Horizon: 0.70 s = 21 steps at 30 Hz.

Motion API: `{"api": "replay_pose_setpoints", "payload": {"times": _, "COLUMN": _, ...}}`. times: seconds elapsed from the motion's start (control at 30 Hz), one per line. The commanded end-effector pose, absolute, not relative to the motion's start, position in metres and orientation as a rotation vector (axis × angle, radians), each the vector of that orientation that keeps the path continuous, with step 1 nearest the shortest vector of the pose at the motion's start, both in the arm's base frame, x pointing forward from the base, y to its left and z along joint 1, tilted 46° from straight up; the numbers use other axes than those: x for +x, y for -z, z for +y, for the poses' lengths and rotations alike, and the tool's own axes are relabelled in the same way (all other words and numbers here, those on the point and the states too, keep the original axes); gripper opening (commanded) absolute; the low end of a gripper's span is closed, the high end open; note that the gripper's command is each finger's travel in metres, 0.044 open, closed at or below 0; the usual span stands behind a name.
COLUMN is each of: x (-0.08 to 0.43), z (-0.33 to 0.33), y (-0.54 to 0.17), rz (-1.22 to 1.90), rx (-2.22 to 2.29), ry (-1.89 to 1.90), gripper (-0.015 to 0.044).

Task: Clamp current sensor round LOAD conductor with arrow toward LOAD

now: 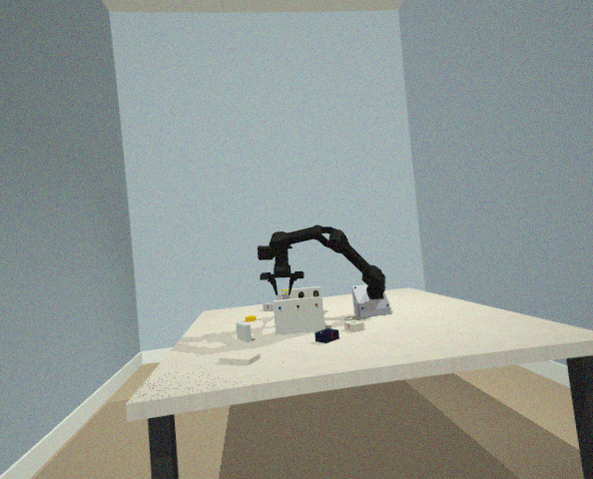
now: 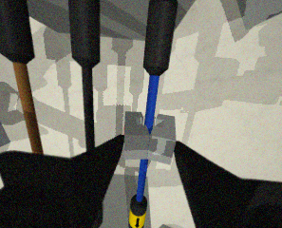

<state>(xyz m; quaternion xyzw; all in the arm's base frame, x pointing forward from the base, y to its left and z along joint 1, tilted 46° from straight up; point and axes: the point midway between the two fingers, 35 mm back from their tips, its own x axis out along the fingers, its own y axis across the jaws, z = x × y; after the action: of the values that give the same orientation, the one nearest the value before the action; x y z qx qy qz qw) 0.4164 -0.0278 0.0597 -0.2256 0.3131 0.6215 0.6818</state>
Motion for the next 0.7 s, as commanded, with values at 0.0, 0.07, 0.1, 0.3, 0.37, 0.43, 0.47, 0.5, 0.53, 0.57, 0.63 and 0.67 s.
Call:
{"api": "replay_pose_setpoints", "payload": {"times": 0.0, "x": 0.4155, "z": -0.0277, "y": -0.0601, "rz": 0.705, "rx": -0.502, "ry": -1.391, "gripper": 0.0105}}
{"api": "replay_pose_setpoints", "payload": {"times": 0.07, "x": 0.4155, "z": -0.0277, "y": -0.0601, "rz": 0.705, "rx": -0.502, "ry": -1.391, "gripper": 0.0157}}
{"api": "replay_pose_setpoints", "payload": {"times": 0.1, "x": 0.4155, "z": -0.0277, "y": -0.0601, "rz": 0.705, "rx": -0.502, "ry": -1.391, "gripper": 0.0184}}
{"api": "replay_pose_setpoints", "payload": {"times": 0.3, "x": 0.4155, "z": -0.0277, "y": -0.0601, "rz": 0.705, "rx": -0.502, "ry": -1.391, "gripper": 0.0341}}
{"api": "replay_pose_setpoints", "payload": {"times": 0.37, "x": 0.4155, "z": -0.0277, "y": -0.0601, "rz": 0.705, "rx": -0.502, "ry": -1.391, "gripper": 0.0394}}
{"api": "replay_pose_setpoints", "payload": {"times": 0.43, "x": 0.4155, "z": -0.0277, "y": -0.0601, "rz": 0.705, "rx": -0.502, "ry": -1.391, "gripper": 0.044}}
{"api": "replay_pose_setpoints", "payload": {"times": 0.47, "x": 0.4155, "z": -0.0277, "y": -0.0601, "rz": 0.705, "rx": -0.502, "ry": -1.391, "gripper": 0.044}}
{"api": "replay_pose_setpoints", "payload": {"times": 0.5, "x": 0.4155, "z": -0.0277, "y": -0.0601, "rz": 0.705, "rx": -0.502, "ry": -1.391, "gripper": 0.044}}
{"api": "replay_pose_setpoints", "payload": {"times": 0.53, "x": 0.4155, "z": -0.0277, "y": -0.0601, "rz": 0.705, "rx": -0.502, "ry": -1.391, "gripper": 0.044}}
{"api": "replay_pose_setpoints", "payload": {"times": 0.57, "x": 0.4155, "z": -0.0277, "y": -0.0601, "rz": 0.705, "rx": -0.502, "ry": -1.391, "gripper": 0.044}}
{"api": "replay_pose_setpoints", "payload": {"times": 0.63, "x": 0.4155, "z": -0.0277, "y": -0.0601, "rz": 0.705, "rx": -0.502, "ry": -1.391, "gripper": 0.044}}
{"api": "replay_pose_setpoints", "payload": {"times": 0.67, "x": 0.4155, "z": -0.0277, "y": -0.0601, "rz": 0.705, "rx": -0.502, "ry": -1.391, "gripper": 0.044}}
